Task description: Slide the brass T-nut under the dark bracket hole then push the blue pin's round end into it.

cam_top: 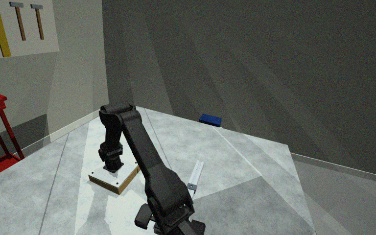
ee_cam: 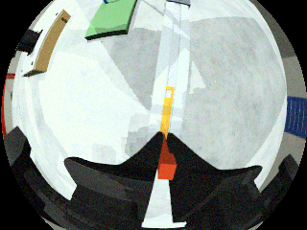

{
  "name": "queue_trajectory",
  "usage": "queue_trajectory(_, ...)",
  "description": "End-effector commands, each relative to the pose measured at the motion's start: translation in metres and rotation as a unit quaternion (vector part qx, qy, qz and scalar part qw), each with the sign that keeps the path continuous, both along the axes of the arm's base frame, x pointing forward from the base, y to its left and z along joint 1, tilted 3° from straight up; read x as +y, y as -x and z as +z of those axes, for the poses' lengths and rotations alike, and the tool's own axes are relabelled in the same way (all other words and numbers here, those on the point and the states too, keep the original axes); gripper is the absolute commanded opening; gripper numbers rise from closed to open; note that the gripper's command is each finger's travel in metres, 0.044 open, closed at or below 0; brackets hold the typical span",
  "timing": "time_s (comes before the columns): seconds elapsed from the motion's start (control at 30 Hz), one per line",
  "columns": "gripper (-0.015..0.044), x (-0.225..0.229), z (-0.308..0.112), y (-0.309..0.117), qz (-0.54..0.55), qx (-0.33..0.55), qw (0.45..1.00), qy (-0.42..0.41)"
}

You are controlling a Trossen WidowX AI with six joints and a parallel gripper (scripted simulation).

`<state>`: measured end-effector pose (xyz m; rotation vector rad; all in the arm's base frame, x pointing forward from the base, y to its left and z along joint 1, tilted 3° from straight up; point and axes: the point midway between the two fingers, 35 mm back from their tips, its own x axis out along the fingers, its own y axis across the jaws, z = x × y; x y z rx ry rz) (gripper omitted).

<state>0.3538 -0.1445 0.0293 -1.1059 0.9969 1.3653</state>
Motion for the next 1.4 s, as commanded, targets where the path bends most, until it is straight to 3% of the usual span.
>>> queue_trajectory(0.0, -0.0150, -0.0018, 0.0022, -0.0028, -0.002, 0.001, 1.000, 0.004)
queue_trajectory(1.37, -0.0150, -0.0013, 0.0017, -0.0065, -0.003, 0.017, 1.000, 0.008)
